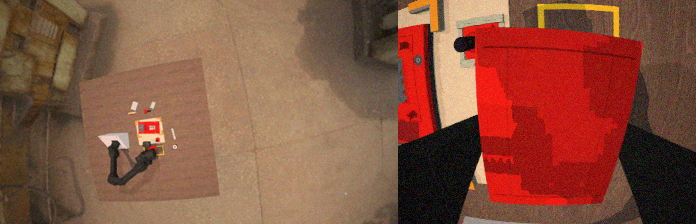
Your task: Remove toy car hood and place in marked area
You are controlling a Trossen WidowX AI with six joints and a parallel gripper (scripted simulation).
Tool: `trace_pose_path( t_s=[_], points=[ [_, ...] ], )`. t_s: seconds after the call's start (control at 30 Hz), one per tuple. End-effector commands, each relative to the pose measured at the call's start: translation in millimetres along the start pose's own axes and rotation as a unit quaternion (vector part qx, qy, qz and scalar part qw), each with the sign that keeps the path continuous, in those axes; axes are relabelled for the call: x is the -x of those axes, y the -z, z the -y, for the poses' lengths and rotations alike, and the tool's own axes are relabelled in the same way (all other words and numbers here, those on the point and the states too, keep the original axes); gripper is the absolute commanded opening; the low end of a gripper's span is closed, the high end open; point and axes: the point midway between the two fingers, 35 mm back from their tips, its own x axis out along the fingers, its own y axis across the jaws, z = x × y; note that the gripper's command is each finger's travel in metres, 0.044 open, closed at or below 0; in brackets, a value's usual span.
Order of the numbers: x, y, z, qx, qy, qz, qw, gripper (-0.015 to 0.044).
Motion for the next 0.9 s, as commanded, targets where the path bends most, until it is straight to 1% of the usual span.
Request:
trace_pose_path(
  t_s=[0.0, 0.17, 0.87],
  points=[
    [0.3, 7.3, 20.4, 0.001, 0.005, 0.0, 1.0, 0.0],
    [0.1, 13.8, 36.5, 0.001, 0.008, -0.001, 1.0, 0.0],
    [-14.9, 12.3, 36.1, 0.001, 0.007, -0.001, 1.0, 0.0]
  ],
)
